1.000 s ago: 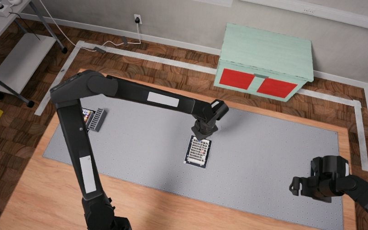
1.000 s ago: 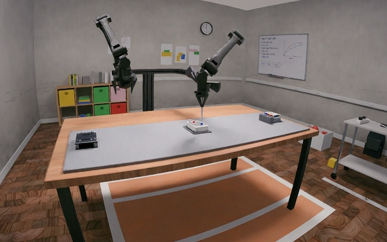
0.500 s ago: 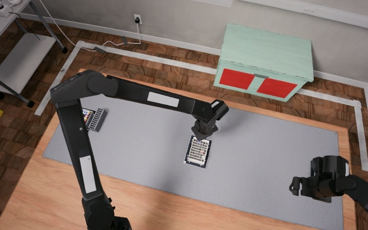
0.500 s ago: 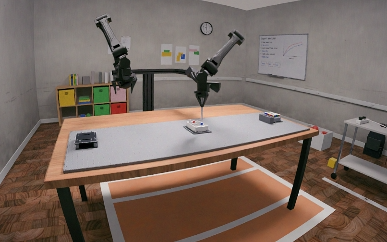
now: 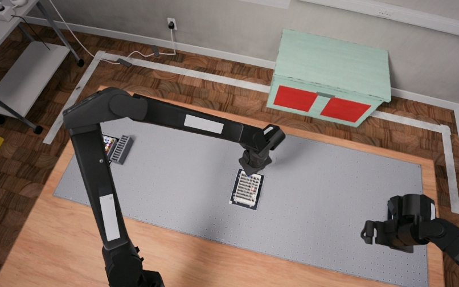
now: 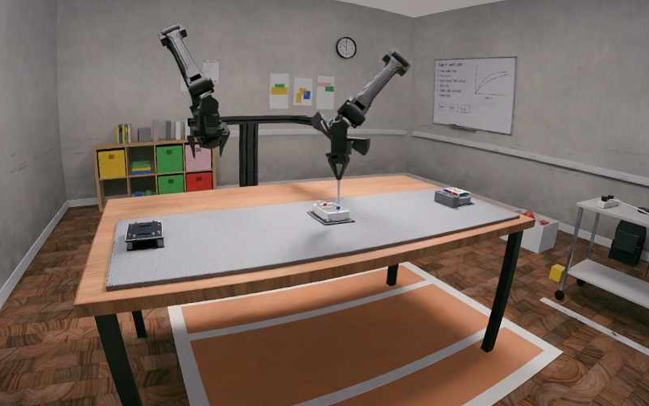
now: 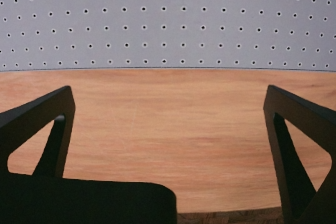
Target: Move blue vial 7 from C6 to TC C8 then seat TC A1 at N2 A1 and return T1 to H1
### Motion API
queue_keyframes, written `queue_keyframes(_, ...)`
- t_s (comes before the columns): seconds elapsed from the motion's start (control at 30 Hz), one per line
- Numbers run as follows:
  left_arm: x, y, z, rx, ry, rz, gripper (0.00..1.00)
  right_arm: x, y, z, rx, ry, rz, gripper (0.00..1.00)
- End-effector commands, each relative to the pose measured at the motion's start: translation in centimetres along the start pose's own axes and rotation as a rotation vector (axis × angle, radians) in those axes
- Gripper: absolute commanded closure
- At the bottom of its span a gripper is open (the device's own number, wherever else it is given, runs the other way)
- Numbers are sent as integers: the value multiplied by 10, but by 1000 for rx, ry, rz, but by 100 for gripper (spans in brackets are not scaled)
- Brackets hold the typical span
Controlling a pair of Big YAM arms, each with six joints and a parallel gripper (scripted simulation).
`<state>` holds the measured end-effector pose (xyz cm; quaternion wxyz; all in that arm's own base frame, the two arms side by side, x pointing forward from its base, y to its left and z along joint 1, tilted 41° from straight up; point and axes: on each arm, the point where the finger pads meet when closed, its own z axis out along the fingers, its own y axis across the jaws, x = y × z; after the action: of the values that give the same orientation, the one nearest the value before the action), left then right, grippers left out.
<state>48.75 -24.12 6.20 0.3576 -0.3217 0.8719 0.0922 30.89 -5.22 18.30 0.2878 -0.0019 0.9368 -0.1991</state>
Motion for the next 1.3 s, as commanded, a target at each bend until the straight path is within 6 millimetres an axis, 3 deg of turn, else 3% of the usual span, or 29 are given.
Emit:
queue_keyframes(0.0, -12, -8, 12, -11, -1, -19, 93, -10, -3, -5, 0, -22, 14, 0)
queue_keyframes(1.27, -3, 5, 18, -27, 4, -4, 93, -10, -3, -5, 0, -22, 14, 0)
